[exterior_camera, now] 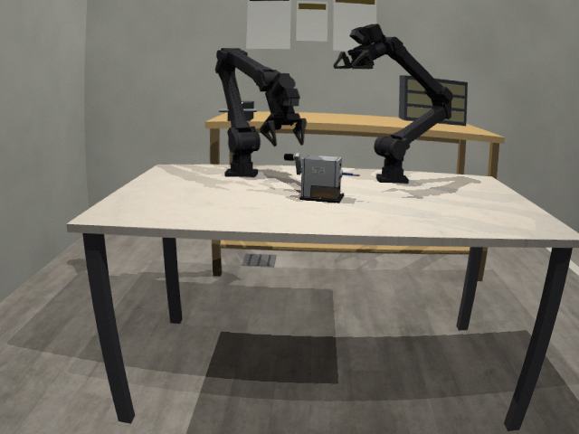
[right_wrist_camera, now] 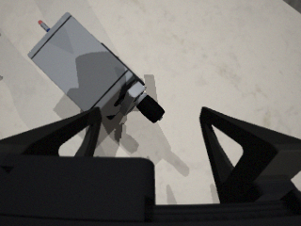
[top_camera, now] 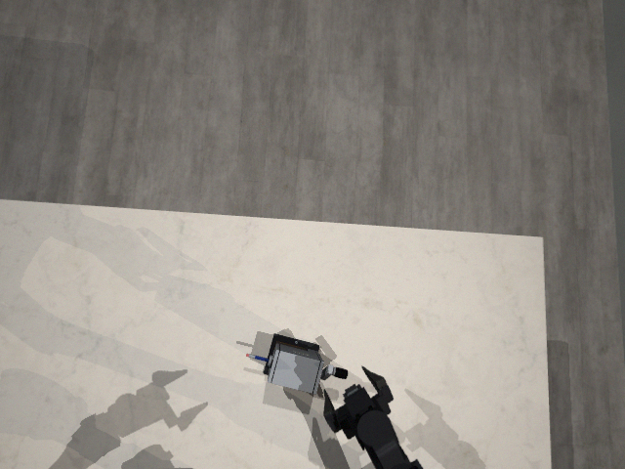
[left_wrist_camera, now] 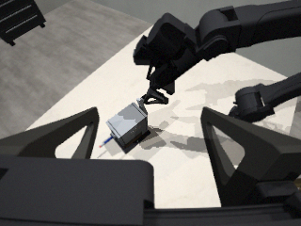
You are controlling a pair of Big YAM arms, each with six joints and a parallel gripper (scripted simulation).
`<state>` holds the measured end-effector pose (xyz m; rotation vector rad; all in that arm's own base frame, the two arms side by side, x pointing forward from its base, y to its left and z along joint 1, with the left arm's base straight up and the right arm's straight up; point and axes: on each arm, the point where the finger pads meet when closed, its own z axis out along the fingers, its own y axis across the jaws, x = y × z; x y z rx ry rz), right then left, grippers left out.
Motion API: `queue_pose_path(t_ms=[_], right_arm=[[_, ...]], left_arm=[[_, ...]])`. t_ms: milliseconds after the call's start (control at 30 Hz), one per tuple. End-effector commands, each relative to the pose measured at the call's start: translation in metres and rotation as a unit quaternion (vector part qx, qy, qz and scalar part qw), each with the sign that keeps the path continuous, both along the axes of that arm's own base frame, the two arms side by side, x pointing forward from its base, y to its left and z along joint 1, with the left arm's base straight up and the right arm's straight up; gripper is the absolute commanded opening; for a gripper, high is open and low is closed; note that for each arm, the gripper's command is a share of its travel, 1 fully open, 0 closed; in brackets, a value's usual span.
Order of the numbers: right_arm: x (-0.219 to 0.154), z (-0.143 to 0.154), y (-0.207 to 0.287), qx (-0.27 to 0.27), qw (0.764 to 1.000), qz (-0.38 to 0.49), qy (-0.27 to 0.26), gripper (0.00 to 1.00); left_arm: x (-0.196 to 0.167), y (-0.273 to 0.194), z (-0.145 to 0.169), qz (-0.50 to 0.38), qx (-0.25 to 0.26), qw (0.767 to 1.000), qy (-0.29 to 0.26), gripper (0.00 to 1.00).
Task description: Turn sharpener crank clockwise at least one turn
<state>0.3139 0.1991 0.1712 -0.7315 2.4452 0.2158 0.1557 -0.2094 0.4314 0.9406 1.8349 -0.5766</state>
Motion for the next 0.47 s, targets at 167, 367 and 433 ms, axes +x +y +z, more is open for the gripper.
queue_pose_path(t_ms=[167,367,433], right_arm=[[0.0093,0.0172,0.0067,0.017,1.000,-0.006,-0.018,1.00],[0.0093,0.0172,0.0067,0.017,1.000,-0.006,-0.018,1.00],[0.0093,0.0172,0.0067,0.017,1.000,-0.006,-0.018,1.00]], left_arm=[[0.0015,-0.0010,0.0144,0.004,-0.015,1.000,-0.003,1.00],[0.0015,-0.0010,0.0144,0.004,-0.015,1.000,-0.003,1.00],[0.0015,-0.0010,0.0144,0.004,-0.015,1.000,-0.003,1.00]])
